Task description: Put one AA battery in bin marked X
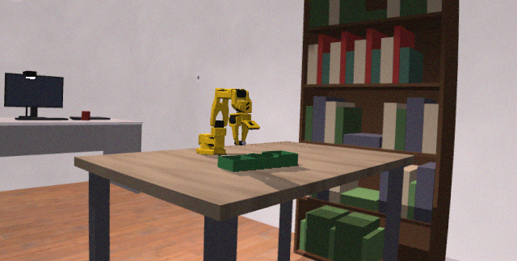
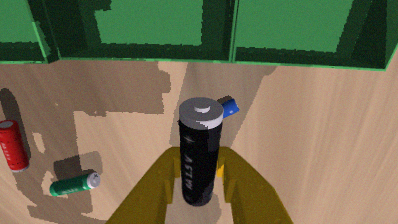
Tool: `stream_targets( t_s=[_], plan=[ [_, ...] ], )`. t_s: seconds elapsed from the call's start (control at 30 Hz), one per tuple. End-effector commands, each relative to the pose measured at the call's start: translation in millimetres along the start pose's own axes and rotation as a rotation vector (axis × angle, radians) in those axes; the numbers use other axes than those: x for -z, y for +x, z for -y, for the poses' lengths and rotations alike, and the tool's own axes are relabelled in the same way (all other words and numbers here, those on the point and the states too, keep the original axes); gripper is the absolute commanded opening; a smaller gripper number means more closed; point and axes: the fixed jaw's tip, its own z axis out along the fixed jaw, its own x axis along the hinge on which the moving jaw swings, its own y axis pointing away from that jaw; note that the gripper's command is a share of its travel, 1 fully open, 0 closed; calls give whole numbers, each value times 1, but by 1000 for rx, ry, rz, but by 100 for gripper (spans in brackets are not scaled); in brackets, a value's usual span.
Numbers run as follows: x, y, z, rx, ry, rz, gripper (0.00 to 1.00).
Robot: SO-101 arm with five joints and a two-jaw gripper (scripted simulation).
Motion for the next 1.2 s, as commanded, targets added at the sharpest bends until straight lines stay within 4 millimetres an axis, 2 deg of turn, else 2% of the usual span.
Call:
stream_targets(
  t_s=[0.0,0.4,1.17],
  plan=[
    [9,-9,5,-29,10,52,0],
    [10,-11,7,-40,11,57,0],
    [7,-38,33,-177,29,119,0]
  ],
)
